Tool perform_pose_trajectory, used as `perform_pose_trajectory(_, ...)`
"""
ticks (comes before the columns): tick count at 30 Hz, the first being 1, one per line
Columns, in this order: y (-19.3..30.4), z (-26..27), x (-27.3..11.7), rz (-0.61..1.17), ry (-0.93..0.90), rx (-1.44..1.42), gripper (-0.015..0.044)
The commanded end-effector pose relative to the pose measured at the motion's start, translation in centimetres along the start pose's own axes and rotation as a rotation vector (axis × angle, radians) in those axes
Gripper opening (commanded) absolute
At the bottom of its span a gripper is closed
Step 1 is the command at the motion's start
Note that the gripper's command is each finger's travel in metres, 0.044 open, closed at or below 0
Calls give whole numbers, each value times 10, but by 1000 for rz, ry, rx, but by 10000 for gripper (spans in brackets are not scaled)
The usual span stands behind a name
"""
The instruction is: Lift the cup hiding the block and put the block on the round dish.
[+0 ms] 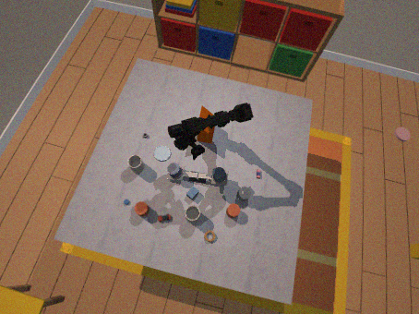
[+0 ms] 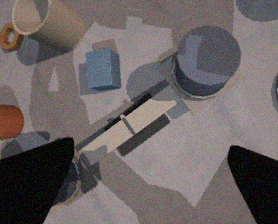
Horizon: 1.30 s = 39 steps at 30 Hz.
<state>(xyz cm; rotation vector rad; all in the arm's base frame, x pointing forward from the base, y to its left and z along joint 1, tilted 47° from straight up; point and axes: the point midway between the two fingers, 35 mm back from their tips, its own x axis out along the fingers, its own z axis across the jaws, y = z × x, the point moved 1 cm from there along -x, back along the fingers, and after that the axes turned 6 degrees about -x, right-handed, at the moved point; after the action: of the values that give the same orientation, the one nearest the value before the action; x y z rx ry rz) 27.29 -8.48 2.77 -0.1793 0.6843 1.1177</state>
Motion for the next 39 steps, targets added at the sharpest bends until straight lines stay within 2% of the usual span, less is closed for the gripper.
perform_pose_trajectory(1, -13, -5, 11, 48, 43, 124, 440)
perform_pose_trajectory(24, -66, -43, 101, 181, 381, 791, 440)
perform_pose_trajectory(39, -62, -49, 118, 182, 392, 809, 440)
